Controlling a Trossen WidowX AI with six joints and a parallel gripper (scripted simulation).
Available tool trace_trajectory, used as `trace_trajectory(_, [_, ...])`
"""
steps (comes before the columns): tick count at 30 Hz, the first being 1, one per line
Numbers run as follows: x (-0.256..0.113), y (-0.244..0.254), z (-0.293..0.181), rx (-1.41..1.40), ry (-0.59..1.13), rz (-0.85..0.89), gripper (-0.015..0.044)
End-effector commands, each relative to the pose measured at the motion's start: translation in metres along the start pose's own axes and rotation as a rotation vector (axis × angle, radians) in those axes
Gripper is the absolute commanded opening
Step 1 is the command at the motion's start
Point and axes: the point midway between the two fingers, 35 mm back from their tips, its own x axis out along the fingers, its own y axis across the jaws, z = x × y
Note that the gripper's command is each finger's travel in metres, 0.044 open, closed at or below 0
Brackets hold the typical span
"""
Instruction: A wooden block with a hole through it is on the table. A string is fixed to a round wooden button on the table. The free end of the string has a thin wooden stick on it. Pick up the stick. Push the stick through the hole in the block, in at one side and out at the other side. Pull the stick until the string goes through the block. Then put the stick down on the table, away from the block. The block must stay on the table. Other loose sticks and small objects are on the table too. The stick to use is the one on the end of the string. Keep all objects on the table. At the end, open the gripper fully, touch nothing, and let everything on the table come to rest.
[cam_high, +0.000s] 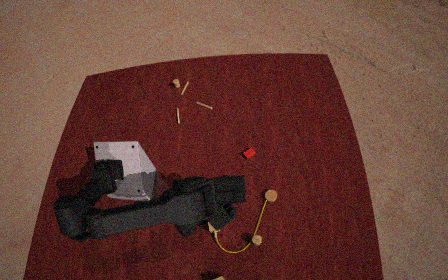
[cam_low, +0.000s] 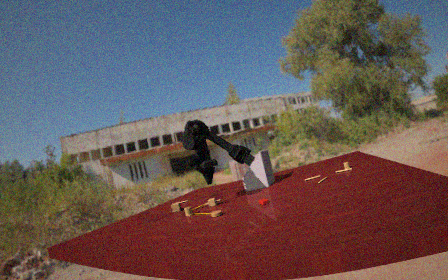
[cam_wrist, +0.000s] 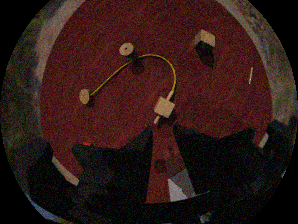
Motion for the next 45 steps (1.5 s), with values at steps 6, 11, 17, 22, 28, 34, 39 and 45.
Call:
trace_trajectory(6, [0.009,0.004,-0.018,0.545,0.010,-0.032,0.0124])
trace_trajectory(11, [0.009,0.004,-0.018,0.545,0.010,-0.032,0.0124])
trace_trajectory(17, [0.012,0.004,-0.018,0.545,0.010,-0.032,0.0124])
trace_trajectory(22, [0.019,0.004,-0.017,0.545,0.011,-0.032,0.0124])
trace_trajectory(28, [0.029,0.005,-0.017,0.545,0.011,-0.031,0.0124])
trace_trajectory(34, [0.039,0.005,-0.017,0.545,0.011,-0.031,0.0124])
trace_trajectory(39, [0.047,0.005,-0.017,0.545,0.011,-0.031,0.0124])
trace_trajectory(45, [0.057,0.004,-0.017,0.545,0.011,-0.031,0.0124])
